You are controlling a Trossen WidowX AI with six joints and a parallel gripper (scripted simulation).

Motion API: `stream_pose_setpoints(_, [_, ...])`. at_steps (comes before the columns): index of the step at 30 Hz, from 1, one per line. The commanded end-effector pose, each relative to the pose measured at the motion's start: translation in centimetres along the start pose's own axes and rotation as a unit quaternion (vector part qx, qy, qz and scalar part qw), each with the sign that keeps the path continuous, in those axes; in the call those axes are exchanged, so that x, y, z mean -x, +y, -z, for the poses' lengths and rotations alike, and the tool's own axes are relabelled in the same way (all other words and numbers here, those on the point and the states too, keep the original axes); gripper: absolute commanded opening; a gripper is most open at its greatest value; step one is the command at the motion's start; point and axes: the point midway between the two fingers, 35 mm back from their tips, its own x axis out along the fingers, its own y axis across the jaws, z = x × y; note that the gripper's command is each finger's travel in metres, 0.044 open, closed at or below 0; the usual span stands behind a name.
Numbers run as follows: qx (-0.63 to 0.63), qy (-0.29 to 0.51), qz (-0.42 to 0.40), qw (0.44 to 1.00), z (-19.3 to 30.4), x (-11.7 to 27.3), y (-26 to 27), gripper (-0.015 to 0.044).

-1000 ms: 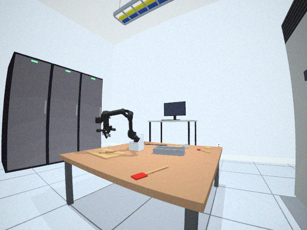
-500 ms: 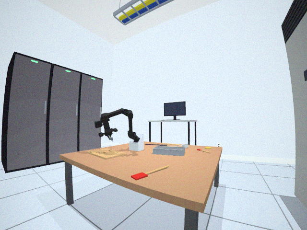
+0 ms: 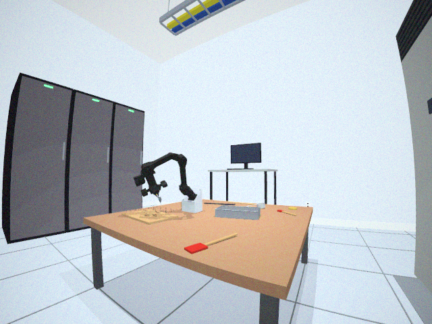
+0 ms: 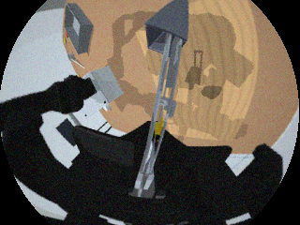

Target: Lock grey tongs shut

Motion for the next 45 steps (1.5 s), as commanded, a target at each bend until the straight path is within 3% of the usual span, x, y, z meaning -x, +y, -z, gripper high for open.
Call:
stream_pose_setpoints(1, [-0.010,0.038,-0.005,0.999,0.2,0.0,0.3,-0.0150])
stream_pose_setpoints(14, [-0.032,0.166,0.027,0.985,0.6,0.6,0.1,-0.0150])
stream_pose_setpoints(27, [-0.049,0.268,0.129,0.954,0.3,2.5,-1.2,-0.0150])
stream_pose_setpoints(39, [-0.058,0.315,0.258,0.912,-0.9,5.0,-2.8,-0.0150])
stream_pose_setpoints(45, [-0.058,0.316,0.266,0.909,-1.0,5.1,-2.8,-0.0150])
